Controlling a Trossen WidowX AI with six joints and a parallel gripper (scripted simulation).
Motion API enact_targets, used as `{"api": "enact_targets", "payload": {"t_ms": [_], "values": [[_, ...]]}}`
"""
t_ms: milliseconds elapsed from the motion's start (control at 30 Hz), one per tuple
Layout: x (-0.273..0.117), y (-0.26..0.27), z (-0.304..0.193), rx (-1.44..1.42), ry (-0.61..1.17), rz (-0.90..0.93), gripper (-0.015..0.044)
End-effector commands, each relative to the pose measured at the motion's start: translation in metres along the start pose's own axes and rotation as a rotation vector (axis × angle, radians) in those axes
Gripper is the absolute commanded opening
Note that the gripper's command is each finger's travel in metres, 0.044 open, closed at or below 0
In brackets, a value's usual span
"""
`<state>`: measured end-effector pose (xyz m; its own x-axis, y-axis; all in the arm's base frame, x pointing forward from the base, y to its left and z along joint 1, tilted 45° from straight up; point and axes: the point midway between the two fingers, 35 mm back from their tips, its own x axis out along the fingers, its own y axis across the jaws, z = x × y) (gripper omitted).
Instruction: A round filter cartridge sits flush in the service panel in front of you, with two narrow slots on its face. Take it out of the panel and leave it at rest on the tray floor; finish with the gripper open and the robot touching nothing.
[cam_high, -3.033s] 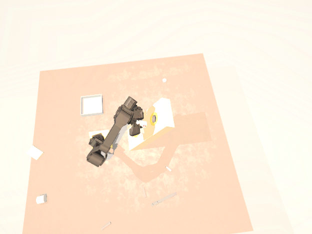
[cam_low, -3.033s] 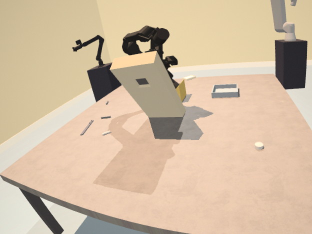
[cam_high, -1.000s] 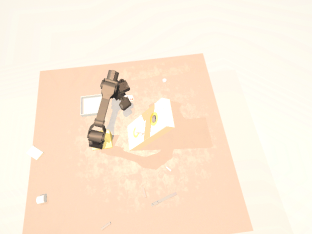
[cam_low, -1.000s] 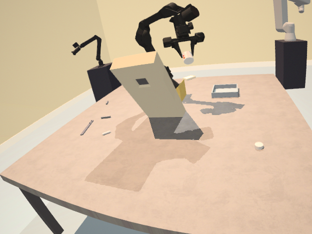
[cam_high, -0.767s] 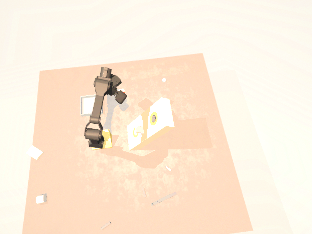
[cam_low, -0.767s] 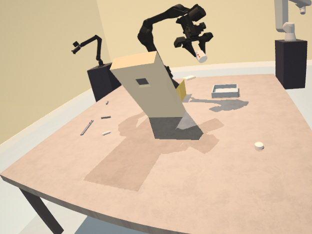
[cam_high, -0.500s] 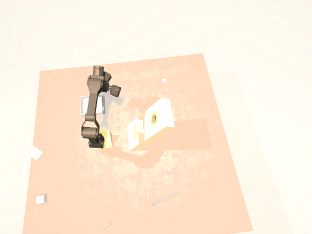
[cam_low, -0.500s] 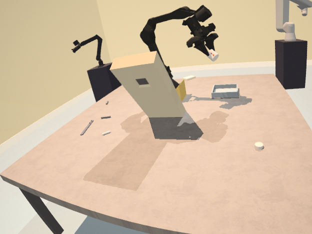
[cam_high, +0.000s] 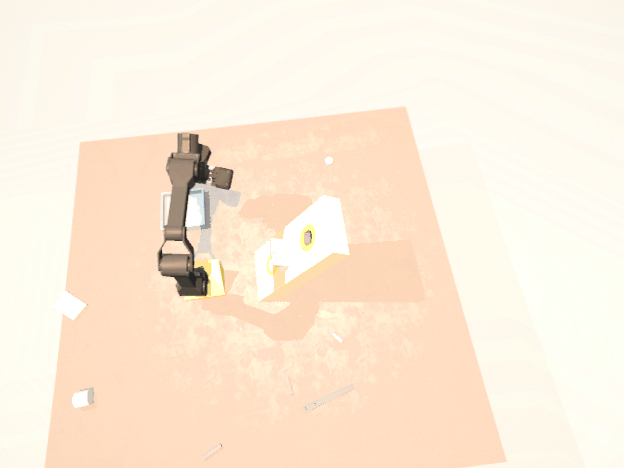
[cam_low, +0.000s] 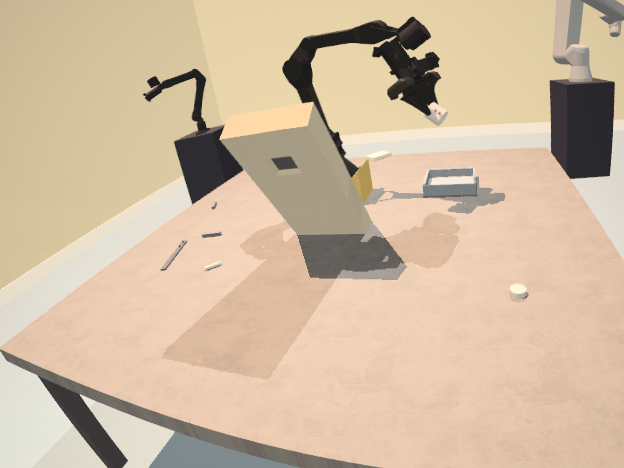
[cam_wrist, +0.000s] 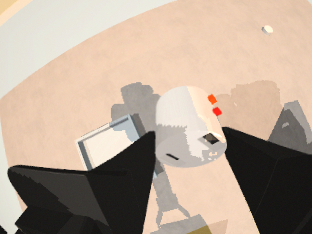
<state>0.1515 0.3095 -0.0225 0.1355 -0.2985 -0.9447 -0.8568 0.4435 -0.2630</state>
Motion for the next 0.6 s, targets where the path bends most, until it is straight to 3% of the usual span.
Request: {"api": "enact_targets", "payload": {"t_ms": [0, 567], "values": [[0.014, 0.026, -0.009, -0.079, -0.006, 0.044, 0.0000], [0.066, 0.107, -0.066, -0.355, -0.006, 0.206, 0.0000]]}}
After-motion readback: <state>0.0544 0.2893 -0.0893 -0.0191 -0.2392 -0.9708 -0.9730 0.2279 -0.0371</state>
